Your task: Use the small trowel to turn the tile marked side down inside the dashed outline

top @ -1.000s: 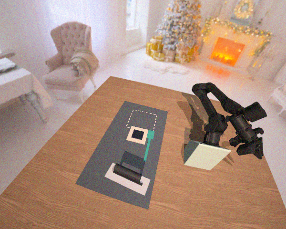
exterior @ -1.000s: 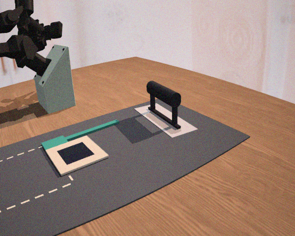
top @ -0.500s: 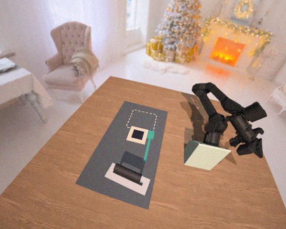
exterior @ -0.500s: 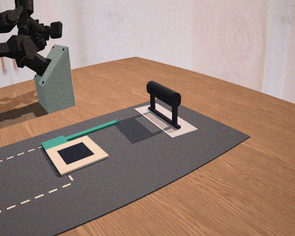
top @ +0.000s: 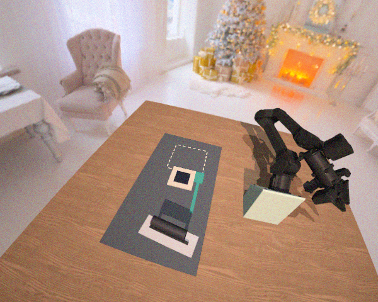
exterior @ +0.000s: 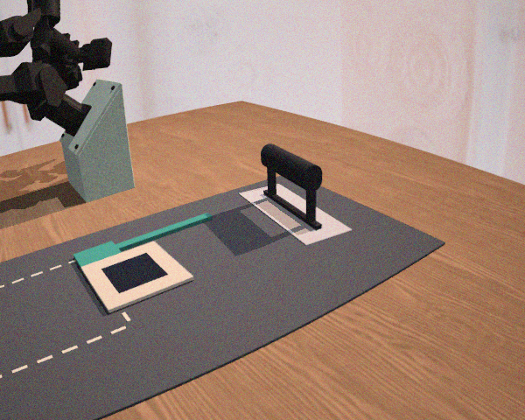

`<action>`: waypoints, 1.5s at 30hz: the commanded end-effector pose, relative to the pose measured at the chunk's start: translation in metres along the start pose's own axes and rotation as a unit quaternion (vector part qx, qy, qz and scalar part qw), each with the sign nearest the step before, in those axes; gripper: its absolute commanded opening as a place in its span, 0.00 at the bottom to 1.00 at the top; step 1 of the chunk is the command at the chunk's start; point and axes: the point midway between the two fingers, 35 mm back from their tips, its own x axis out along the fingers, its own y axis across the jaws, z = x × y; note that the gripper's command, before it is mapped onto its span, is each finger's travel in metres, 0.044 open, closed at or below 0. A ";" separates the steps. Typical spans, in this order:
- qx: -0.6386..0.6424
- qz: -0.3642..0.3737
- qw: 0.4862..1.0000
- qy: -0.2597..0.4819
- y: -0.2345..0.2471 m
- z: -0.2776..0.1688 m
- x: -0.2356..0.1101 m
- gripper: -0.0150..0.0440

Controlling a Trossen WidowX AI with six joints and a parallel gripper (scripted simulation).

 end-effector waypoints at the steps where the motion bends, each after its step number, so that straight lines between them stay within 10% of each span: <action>1: 0.051 0.018 0.999 0.003 0.006 -0.009 -0.003 0.71; 45: 0.624 0.187 0.748 0.126 0.125 -0.089 -0.058 0.71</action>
